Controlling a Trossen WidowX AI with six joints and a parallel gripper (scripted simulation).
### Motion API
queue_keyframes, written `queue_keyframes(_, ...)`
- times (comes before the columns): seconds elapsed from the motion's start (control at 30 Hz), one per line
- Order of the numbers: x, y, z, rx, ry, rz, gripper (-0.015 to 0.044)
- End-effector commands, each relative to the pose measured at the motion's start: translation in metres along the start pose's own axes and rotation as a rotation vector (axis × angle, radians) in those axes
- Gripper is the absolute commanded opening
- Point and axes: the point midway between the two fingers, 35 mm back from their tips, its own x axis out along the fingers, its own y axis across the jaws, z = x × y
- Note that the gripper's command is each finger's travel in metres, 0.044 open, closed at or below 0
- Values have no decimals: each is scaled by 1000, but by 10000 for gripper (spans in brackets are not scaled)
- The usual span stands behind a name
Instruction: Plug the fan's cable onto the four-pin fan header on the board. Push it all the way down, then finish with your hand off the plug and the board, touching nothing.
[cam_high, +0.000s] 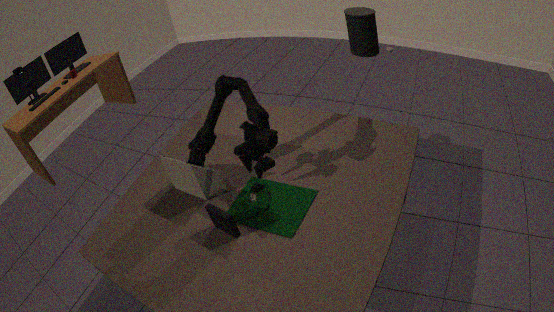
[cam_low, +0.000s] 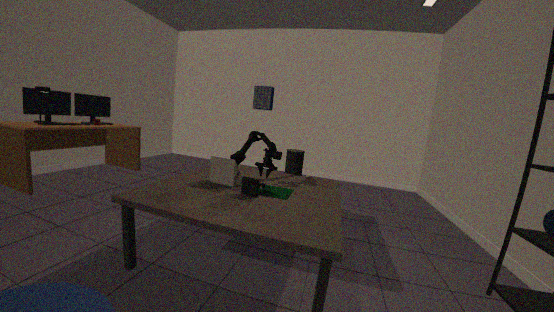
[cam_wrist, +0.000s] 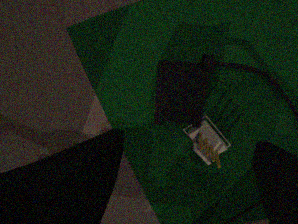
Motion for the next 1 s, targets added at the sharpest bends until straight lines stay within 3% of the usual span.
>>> queue_keyframes(0.0, -1, 2, -2, 3, 31, -2, 210)
queue_keyframes(0.2, -1, 2, -2, 3, 31, -2, 210)
queue_keyframes(0.4, 30, 2, 5, 2, 30, -2, 210)
queue_keyframes(0.97, 51, 1, 10, 2, 30, -2, 210)
